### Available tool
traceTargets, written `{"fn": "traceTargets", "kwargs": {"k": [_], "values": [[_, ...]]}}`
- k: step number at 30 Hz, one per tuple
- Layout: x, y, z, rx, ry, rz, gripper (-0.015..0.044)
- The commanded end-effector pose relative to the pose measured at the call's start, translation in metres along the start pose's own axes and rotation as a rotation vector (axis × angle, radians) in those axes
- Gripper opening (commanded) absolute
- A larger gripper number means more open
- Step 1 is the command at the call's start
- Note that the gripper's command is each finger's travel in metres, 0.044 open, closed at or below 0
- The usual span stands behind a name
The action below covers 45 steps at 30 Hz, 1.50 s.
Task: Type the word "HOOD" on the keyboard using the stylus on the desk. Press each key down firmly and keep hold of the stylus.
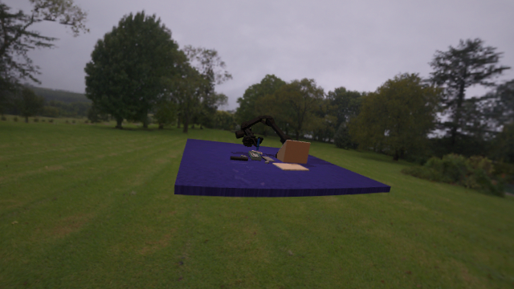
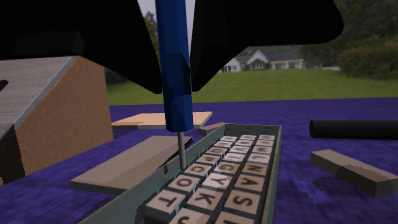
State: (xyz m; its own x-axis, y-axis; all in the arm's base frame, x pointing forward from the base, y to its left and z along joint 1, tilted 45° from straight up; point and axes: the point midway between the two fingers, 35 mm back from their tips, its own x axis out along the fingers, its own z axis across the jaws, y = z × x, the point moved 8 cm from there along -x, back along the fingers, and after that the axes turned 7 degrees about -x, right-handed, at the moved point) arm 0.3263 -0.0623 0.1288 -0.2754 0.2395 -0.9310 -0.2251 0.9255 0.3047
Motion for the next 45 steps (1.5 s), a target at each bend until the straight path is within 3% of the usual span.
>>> {"fn": "traceTargets", "kwargs": {"k": [1, 45], "values": [[0.002, -0.002, 0.000, -0.003, 0.002, -0.002, 0.0081], [-0.002, 0.004, 0.001, -0.003, 0.002, -0.002, 0.0081]]}}
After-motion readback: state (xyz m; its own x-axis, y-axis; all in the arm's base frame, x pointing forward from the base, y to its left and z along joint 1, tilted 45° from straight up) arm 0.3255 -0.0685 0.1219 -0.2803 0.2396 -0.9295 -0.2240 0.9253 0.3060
